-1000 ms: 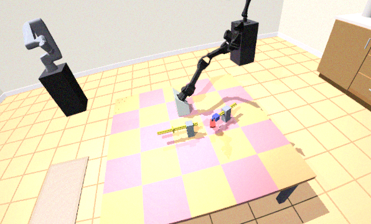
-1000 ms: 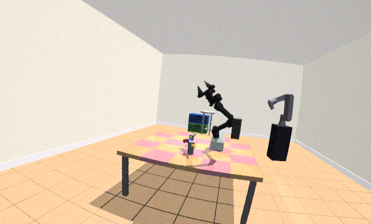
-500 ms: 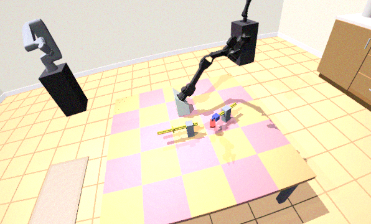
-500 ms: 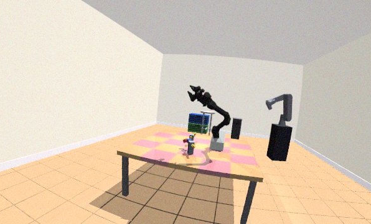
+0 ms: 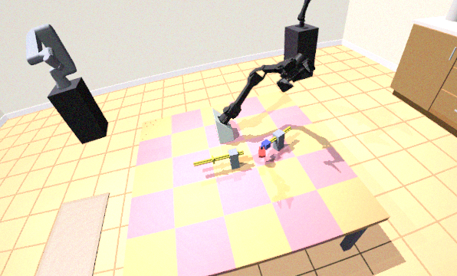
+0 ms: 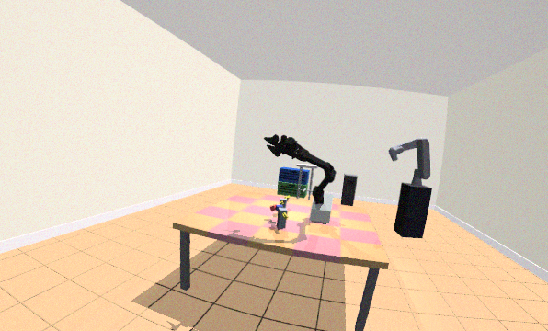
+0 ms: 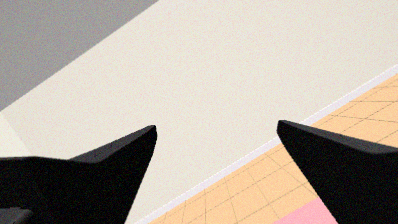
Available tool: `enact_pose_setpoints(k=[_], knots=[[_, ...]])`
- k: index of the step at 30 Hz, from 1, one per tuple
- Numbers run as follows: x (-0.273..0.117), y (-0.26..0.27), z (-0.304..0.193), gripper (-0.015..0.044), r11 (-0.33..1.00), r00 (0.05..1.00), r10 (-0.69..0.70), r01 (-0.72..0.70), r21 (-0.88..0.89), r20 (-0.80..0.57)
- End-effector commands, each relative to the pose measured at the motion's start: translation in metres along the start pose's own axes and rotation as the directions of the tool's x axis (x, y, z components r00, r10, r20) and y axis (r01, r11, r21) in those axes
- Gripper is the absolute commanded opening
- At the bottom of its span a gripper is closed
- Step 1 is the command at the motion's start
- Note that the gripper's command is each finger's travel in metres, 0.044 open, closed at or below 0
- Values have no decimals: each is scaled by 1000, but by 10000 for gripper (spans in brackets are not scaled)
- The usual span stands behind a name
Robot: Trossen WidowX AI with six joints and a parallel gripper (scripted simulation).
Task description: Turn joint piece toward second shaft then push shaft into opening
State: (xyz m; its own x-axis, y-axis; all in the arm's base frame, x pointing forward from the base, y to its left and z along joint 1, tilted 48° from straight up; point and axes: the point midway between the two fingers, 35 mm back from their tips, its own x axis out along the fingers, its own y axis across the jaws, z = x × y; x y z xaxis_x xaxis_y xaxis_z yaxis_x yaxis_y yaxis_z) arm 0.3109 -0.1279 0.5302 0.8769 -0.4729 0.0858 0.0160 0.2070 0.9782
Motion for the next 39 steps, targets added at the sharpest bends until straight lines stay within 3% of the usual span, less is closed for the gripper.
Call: enact_pose_setpoints(k=[1,13,20,29,39], knots=[[14,-20,-14,440,994,996,-70,64,-90,-63],[41,-82,-58,440,915,928,-268,161,-369,-259],[52,-126,-83,440,842,838,-403,182,-508,-368],[55,-183,-114,440,751,669,-553,142,-644,-497],[44,-243,-145,440,697,418,-661,34,-716,-623]])
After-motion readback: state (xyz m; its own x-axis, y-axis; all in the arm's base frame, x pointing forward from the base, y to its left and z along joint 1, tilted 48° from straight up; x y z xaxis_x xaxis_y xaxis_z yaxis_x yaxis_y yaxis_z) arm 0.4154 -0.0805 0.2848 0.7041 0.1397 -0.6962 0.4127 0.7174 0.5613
